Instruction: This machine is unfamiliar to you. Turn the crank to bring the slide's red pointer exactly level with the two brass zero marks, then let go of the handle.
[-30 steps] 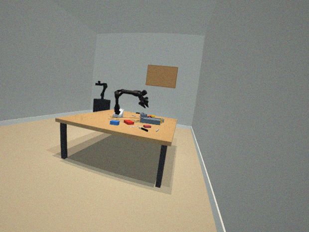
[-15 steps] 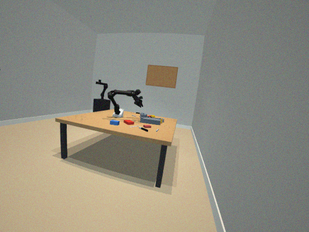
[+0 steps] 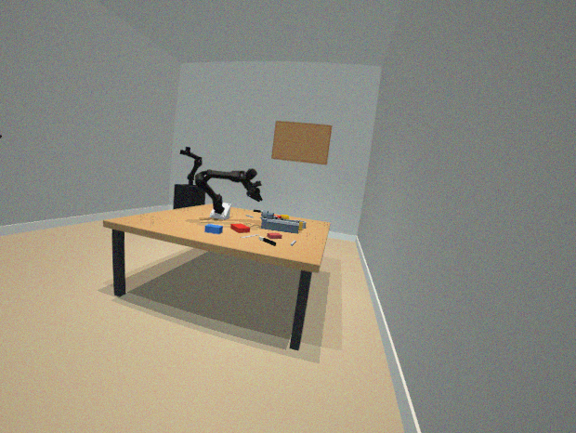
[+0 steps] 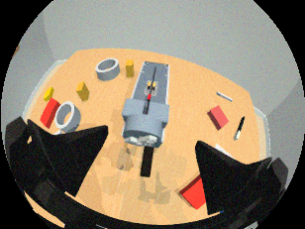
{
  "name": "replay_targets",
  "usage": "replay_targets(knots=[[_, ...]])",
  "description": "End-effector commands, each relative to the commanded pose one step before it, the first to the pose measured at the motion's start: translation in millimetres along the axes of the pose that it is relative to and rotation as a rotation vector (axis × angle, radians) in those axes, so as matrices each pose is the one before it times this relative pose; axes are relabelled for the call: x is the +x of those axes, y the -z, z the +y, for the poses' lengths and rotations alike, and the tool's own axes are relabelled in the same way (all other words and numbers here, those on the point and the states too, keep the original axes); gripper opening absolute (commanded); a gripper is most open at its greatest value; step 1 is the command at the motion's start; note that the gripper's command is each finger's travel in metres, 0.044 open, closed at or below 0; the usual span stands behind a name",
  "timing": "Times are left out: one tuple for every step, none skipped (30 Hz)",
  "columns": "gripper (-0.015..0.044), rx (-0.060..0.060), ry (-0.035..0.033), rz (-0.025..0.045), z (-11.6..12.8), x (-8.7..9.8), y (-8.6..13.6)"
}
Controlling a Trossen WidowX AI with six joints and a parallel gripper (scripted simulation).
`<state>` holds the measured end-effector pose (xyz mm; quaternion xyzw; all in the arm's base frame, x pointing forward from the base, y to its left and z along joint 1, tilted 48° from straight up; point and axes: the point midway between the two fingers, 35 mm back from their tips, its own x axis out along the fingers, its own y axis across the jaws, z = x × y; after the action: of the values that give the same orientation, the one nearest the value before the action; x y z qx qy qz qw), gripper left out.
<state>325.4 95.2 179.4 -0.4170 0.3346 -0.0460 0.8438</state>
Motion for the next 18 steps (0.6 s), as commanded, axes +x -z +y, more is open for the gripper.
replay_targets(knots=[[0.0440,-0.0067,-0.00378,0.00341,0.24,10.74,12.99],[0.0440,0.0000,0.00025,-0.00018,-0.07,2.65,2.73],[0.0440,-0.0001,0.00035,-0.00026,-0.09,2.60,2.76],[0.0440,-0.0001,0.00045,-0.00034,-0.10,2.55,2.79],[0.0440,-0.0002,0.00056,-0.00041,-0.11,2.50,2.82],[0.0440,-0.0002,0.00054,-0.00039,-0.10,2.01,2.33],[0.0440,-0.0001,0.00036,-0.00026,-0.06,1.19,1.41],[0.0440,0.0000,0.00013,-0.00009,-0.02,0.39,0.47],[0.0440,0.0000,0.00000,0.00000,0.00,0.00,0.00],[0.0440,0.0000,-0.00004,0.00004,0.01,0.21,0.17],[0.0440,0.0001,-0.00013,0.00012,0.03,0.64,0.50],[0.0440,0.0001,-0.00020,0.00019,0.04,1.06,0.83],[0.0440,0.0001,-0.00023,0.00021,0.05,1.28,1.01],[0.0440,0.0001,-0.00021,0.00020,0.04,1.27,1.02],[0.0440,0.0001,-0.00020,0.00018,0.04,1.26,1.03],[0.0440,0.0001,-0.00018,0.00016,0.03,1.25,1.03],[0.0440,0.0001,-0.00016,0.00015,0.03,1.24,1.04],[0.0440,0.0001,-0.00015,0.00013,0.02,1.24,1.05]])
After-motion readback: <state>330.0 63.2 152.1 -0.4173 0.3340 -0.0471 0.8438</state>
